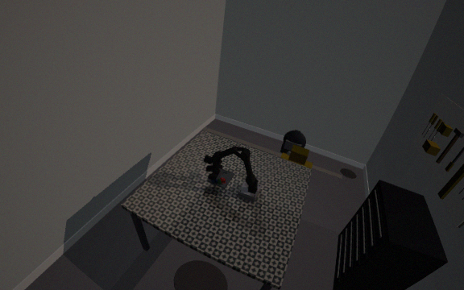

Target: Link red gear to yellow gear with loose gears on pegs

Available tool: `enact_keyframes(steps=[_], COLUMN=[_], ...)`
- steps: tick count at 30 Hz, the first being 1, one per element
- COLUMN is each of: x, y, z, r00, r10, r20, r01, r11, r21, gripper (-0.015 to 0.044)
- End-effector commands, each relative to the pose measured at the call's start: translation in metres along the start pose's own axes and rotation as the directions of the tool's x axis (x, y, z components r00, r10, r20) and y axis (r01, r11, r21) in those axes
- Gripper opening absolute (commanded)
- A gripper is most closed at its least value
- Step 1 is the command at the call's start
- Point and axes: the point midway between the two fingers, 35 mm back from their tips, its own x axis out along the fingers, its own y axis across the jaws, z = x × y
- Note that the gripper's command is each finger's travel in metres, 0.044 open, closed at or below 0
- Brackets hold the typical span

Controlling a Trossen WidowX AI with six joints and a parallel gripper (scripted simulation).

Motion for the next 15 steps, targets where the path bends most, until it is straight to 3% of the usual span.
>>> enact_keyframes(steps=[1, 8, 13, 15], x=[0.0015, 0.0028, 0.0013, 0.0001], y=[-0.0004, -0.0002, -0.0002, -0.0001], z=[-0.0006, 0.0004, 0.0004, 0.0003], r00=[1.000, 1.000, 1.000, 1.000], r10=[0.002, 0.002, 0.002, 0.002], r20=[-0.001, -0.001, -0.001, -0.001], r01=[-0.002, -0.002, -0.002, -0.002], r11=[0.997, 0.997, 1.000, 1.000], r21=[0.077, 0.079, 0.029, -0.013], gripper=[0.0000, 0.0000, 0.0131, 0.0140])
